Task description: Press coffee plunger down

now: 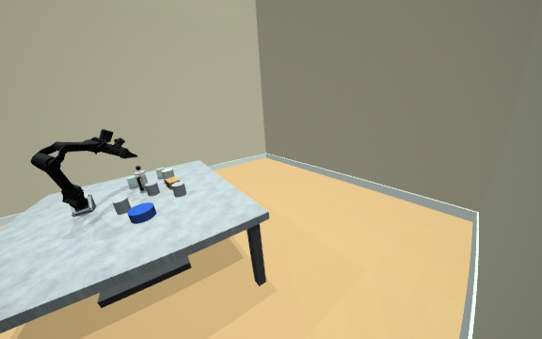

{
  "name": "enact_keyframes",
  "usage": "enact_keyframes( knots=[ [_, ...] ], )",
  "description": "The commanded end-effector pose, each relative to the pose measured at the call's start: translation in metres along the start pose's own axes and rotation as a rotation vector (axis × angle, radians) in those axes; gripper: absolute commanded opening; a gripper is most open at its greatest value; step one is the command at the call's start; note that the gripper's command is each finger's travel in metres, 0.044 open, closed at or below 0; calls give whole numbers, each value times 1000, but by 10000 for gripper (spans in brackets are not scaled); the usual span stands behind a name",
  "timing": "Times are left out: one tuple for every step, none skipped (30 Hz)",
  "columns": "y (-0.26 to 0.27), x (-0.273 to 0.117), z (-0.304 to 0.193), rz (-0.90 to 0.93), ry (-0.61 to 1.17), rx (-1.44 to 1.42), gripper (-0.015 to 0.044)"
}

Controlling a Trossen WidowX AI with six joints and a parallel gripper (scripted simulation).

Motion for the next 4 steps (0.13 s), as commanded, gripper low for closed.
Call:
enact_keyframes(
  knots=[
    [0, -1, -1, -4, 7, 2, 440],
    [0, -1, -1, -4, 7, 2, 440],
    [0, -1, -1, -4, 7, 2, 440],
    [0, -1, -1, -4, 7, 2, 440]
  ],
)
Point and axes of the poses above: the point midway between the two fingers, 35 mm back from their tips, its own x axis out along the fingers, its own y axis across the jaws, z = x × y, the point moved 7 cm from there along -x, back along the fingers, and after that the axes turned 13 degrees about -x, right-handed, at the moved point
